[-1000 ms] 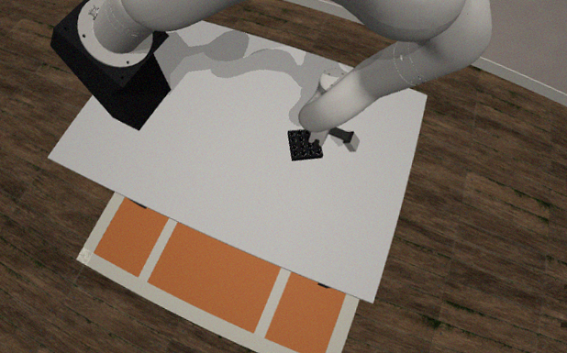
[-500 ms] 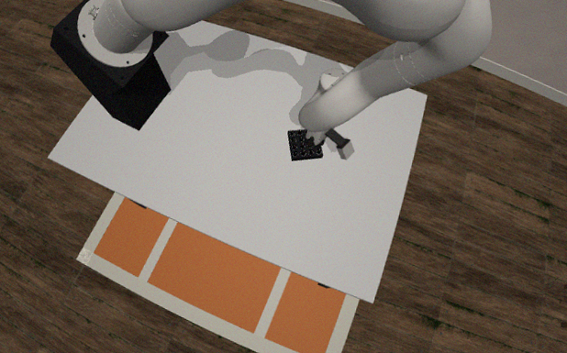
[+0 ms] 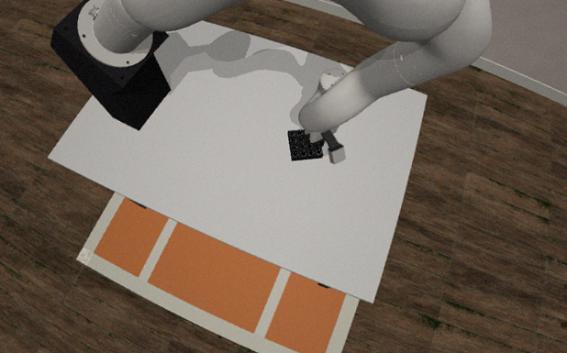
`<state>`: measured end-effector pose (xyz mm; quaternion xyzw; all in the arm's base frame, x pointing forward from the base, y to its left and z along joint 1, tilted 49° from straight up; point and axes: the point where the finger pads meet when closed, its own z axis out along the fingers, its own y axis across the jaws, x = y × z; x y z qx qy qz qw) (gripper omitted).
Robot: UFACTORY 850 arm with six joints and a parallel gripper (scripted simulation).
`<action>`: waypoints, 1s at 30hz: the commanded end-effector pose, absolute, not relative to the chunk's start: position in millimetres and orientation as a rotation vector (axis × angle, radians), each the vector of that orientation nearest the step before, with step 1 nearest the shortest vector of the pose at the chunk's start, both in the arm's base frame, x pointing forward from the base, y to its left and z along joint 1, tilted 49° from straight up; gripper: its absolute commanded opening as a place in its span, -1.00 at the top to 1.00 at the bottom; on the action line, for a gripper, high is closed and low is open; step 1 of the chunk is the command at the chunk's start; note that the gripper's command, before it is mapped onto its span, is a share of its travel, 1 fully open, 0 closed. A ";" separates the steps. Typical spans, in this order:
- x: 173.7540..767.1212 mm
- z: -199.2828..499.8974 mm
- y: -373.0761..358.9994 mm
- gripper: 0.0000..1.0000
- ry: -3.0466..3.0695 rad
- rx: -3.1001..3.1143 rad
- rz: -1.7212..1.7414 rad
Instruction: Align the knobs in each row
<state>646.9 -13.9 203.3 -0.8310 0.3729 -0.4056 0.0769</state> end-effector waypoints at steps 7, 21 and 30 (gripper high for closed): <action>647.0 203.7 -13.8 0.84 1.343 -2.278 -1.150; 647.0 203.7 -13.8 0.84 1.470 -2.151 -1.106; 647.0 203.7 -13.8 0.84 1.501 -2.119 -1.094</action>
